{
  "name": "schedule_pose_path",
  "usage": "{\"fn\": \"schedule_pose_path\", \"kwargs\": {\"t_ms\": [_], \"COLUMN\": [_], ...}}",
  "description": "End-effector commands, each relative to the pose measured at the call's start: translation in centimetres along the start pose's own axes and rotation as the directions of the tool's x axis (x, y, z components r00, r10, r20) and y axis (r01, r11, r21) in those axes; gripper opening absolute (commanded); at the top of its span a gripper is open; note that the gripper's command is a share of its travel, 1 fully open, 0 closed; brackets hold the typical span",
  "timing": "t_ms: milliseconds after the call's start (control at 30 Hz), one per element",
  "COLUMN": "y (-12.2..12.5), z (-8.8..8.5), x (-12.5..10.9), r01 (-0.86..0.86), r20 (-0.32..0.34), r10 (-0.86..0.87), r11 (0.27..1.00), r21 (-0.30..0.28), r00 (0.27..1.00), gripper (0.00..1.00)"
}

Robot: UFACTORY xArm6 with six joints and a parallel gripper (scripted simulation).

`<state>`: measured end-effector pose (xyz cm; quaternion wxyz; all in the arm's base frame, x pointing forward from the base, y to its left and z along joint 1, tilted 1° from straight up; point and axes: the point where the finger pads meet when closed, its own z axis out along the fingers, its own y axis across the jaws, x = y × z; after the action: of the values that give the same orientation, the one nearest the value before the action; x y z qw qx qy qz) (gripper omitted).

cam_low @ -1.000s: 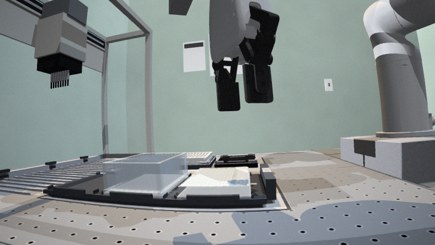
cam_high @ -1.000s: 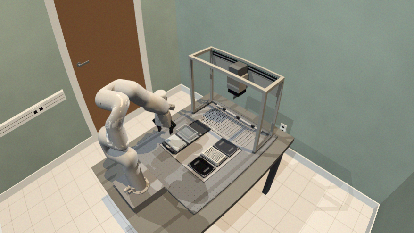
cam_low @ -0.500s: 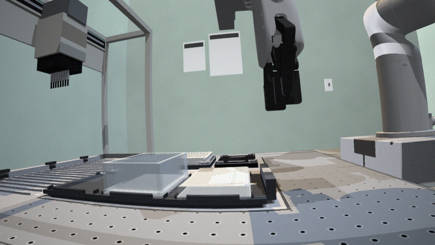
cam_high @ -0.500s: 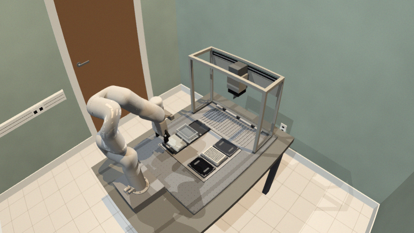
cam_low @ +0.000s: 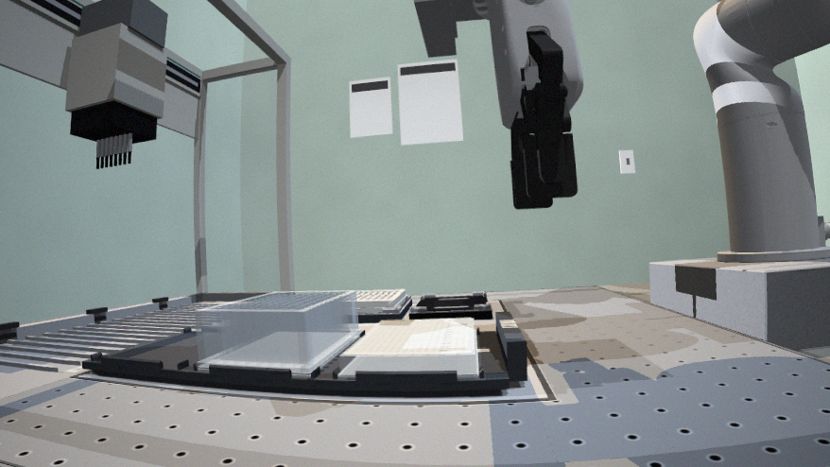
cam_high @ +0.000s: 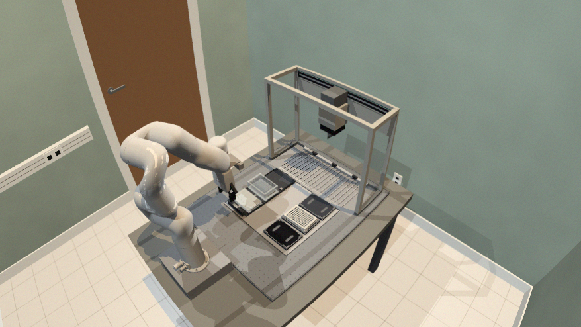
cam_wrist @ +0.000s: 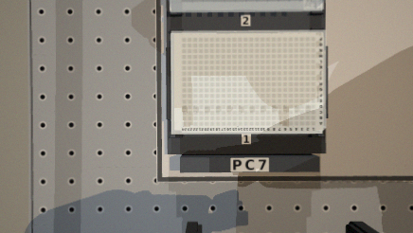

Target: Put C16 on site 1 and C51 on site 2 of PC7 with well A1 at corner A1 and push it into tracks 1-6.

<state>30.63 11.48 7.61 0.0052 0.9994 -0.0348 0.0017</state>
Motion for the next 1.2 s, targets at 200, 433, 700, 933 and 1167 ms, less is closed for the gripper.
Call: {"fn": "schedule_pose_path", "kwargs": {"t_ms": [200,433,700,933,1167], "y": [0.0,0.0,0.0,0.0,0.0], "z": [1.4,2.2,3.6,4.4,5.6], "x": [0.1,0.1,0.1,0.1,0.1], "r01": [0.0,0.0,0.0,0.0,0.0], "r20": [-0.002,-0.002,-0.002,-0.002,-0.002], "r10": [0.0,0.0,0.0,0.0,0.0], "r11": [1.0,1.0,1.0,1.0,1.0], "r21": [0.001,0.001,0.001,0.001,0.001], "r00": [1.0,1.0,1.0,1.0,1.0], "gripper": [0.82,0.82,0.82,0.82,0.82]}}
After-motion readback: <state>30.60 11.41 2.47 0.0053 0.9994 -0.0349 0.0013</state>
